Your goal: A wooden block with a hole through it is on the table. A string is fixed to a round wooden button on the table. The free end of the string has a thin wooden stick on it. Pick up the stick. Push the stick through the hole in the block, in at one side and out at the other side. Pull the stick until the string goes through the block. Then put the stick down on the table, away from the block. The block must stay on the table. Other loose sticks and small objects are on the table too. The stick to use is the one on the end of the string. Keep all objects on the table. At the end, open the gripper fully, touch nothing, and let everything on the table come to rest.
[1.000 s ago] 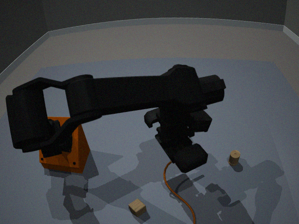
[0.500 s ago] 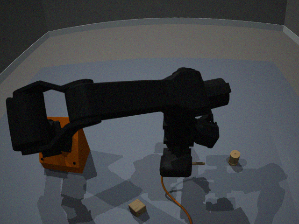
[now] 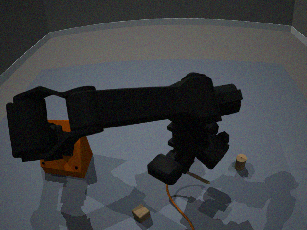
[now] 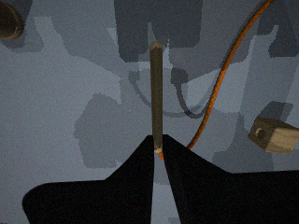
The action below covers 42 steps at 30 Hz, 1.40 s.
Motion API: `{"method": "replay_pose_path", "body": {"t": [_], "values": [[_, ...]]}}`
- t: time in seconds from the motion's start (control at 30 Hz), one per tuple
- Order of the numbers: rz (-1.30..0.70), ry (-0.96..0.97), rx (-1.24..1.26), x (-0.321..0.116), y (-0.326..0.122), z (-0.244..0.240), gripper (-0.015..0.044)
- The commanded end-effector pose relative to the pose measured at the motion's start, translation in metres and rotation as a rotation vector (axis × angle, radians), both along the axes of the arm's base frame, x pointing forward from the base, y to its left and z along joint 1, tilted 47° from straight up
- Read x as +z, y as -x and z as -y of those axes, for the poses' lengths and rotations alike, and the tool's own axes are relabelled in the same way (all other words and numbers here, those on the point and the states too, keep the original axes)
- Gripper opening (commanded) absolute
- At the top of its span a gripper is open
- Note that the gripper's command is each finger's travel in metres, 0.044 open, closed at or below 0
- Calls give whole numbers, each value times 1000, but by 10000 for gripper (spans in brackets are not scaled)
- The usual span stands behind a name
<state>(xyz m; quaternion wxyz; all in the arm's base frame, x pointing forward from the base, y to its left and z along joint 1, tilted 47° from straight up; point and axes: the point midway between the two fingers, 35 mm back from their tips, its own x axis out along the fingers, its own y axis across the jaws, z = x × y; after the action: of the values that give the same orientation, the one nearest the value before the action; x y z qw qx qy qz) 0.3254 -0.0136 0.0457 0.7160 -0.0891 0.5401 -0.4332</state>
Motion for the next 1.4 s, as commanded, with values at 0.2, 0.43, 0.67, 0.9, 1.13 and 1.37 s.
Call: {"method": "replay_pose_path", "body": {"t": [0.2,0.43,0.67,0.9,1.13,1.37], "values": [[283,-14,-264,7,-7,4,0],[470,-25,-445,11,-11,8,0],[658,-36,-626,15,-14,12,0],[846,-48,-807,19,-17,15,0],[1035,-60,-988,23,-21,19,0],[1223,-72,-1168,27,-24,23,0]]}}
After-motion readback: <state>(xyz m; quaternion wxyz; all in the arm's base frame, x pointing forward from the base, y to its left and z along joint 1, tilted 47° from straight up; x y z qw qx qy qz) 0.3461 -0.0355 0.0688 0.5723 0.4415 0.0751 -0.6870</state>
